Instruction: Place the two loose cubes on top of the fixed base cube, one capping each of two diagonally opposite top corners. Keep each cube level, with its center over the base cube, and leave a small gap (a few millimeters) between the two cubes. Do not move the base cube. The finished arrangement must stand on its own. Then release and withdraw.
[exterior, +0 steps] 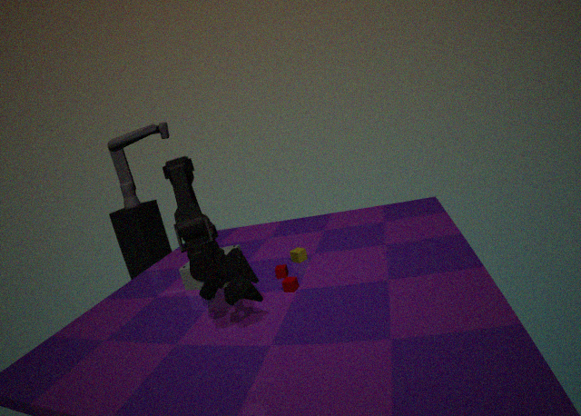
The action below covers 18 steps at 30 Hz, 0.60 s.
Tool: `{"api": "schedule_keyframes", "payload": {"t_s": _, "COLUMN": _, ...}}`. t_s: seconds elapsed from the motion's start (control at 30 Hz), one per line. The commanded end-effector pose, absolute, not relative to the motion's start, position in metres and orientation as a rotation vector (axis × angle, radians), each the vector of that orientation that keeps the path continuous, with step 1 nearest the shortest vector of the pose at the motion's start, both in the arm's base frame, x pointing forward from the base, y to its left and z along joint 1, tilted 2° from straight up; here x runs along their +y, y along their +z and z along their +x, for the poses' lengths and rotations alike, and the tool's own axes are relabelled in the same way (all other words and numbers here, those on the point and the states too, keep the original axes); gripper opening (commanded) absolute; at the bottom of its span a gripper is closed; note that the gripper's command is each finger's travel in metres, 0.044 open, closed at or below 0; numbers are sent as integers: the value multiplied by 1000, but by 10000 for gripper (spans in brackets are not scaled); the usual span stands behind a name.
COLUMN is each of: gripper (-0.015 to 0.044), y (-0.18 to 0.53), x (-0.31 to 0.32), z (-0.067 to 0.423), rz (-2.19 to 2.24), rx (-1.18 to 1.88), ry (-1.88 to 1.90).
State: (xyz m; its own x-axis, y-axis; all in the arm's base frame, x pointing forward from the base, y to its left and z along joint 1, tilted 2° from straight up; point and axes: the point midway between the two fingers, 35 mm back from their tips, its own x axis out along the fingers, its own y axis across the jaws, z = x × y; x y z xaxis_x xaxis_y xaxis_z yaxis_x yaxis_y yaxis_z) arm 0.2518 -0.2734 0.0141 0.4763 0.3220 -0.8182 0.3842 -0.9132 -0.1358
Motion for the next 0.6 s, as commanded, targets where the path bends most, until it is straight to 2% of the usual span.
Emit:
{"api": "schedule_keyframes", "payload": {"t_s": 0.0, "gripper": 374, "y": 14, "x": -272, "z": 252, "rz": 2634, "rx": 638, "ry": -1443}}
{"api": "schedule_keyframes", "payload": {"t_s": 0.13, "gripper": 269, "y": 20, "x": -246, "z": 265, "rz": 2488, "rx": 741, "ry": -1458}}
{"api": "schedule_keyframes", "payload": {"t_s": 0.57, "gripper": 265, "y": 43, "x": -146, "z": 287, "rz": 1900, "rx": 1050, "ry": -1413}}
